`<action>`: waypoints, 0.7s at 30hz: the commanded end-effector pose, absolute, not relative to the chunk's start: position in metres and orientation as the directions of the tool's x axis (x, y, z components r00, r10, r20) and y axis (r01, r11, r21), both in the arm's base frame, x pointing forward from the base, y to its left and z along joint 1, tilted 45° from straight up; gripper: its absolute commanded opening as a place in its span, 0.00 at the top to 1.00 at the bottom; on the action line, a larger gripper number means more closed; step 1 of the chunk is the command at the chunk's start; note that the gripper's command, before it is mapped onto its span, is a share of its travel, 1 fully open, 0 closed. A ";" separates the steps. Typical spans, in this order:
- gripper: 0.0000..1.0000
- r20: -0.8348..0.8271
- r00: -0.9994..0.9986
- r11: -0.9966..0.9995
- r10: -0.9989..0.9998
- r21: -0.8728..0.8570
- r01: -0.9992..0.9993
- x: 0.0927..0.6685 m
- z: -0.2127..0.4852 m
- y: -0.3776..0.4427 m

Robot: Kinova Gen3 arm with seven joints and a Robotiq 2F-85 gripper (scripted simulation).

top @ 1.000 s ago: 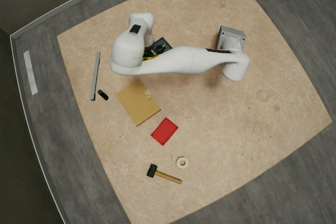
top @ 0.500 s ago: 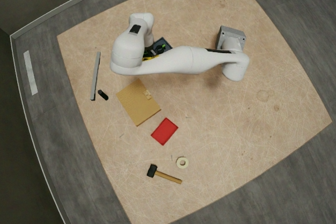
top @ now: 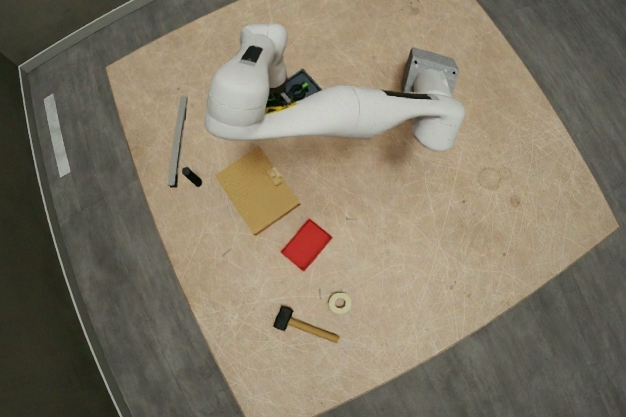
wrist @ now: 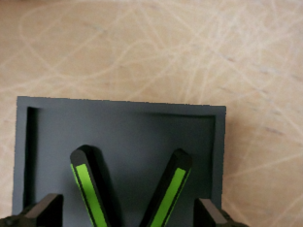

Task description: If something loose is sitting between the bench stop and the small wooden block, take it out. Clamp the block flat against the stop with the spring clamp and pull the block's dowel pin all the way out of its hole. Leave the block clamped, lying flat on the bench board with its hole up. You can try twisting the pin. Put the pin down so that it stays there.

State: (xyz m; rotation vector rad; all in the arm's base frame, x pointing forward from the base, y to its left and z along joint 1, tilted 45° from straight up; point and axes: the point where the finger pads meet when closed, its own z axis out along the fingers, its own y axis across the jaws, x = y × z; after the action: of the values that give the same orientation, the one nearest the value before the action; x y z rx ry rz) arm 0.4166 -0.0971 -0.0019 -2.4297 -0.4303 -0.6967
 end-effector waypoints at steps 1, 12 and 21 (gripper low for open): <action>0.23 0.565 0.812 -0.787 0.143 -0.433 0.440 0.417 -0.002 -0.098; 0.23 0.565 0.812 -0.787 0.143 -0.432 0.440 0.418 -0.004 -0.096; 0.23 0.565 0.812 -0.787 0.143 -0.432 0.440 0.421 -0.009 -0.091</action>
State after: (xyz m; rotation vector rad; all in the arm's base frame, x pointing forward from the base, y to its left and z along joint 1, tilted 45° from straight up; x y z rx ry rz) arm 0.4203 -0.0912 -0.0088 -2.4297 -0.4303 -0.6964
